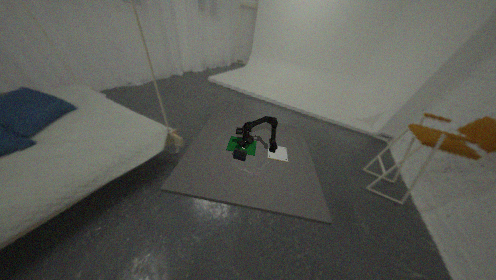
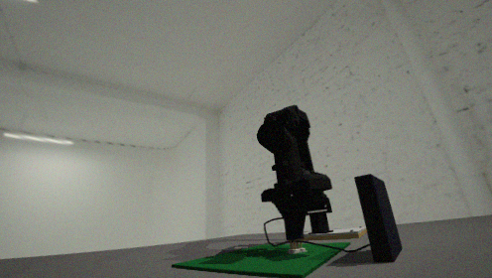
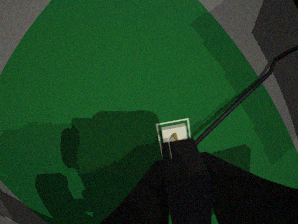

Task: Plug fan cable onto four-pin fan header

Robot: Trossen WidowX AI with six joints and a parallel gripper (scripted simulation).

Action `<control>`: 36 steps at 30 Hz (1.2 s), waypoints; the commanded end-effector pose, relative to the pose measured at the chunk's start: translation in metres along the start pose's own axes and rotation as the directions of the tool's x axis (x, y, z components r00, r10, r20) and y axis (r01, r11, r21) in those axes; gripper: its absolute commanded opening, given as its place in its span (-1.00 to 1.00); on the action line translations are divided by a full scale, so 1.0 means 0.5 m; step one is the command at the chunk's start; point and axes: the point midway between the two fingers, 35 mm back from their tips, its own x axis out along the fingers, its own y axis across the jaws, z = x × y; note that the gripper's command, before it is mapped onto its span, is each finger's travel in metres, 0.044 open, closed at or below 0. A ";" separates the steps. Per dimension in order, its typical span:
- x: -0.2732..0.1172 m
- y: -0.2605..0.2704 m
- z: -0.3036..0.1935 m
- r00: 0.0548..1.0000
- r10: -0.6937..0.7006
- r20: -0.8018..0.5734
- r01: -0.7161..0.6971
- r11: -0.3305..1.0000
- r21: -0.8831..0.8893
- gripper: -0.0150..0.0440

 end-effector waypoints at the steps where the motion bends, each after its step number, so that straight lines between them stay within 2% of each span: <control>1: 0.002 0.000 0.000 1.000 0.001 -0.002 -0.001 1.000 0.002 -0.49; 36: 0.034 0.000 0.000 1.000 0.001 -0.001 -0.001 1.000 0.000 -0.49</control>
